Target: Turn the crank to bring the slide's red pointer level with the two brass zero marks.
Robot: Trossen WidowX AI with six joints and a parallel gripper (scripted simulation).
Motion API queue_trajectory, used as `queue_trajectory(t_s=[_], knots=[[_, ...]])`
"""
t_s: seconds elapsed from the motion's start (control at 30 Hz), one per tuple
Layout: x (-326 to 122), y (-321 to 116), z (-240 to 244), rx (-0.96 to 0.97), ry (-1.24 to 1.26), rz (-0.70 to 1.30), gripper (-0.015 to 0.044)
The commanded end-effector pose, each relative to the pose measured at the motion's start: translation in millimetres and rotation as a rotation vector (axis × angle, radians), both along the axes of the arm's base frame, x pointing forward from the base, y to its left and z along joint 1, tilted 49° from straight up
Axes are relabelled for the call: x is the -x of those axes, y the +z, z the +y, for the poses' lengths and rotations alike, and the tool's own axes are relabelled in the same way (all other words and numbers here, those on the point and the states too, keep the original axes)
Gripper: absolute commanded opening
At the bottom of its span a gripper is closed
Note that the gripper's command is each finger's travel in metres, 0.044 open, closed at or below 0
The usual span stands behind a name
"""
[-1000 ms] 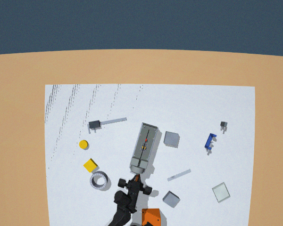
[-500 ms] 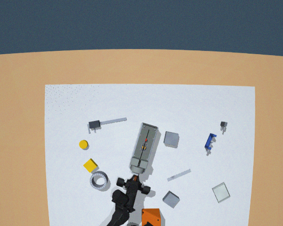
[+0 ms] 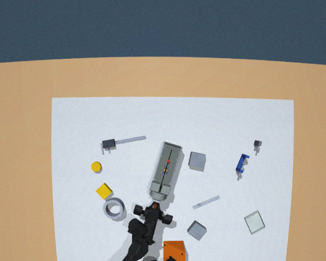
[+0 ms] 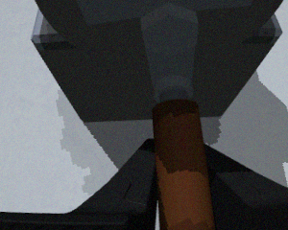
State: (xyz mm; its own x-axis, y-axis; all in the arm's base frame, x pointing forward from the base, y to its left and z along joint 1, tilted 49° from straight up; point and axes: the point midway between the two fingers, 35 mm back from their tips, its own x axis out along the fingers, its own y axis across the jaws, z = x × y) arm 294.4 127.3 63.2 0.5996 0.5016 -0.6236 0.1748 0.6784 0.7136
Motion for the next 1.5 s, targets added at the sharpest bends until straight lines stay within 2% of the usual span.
queue_trajectory(t_s=[0.0, 1.47], knots=[[-1.4, 5.9, 7.0, -0.012, 0.021, -0.012, 0.0000], [-2.4, 11.6, 9.8, -0.012, 0.021, -0.012, 0.0000]])
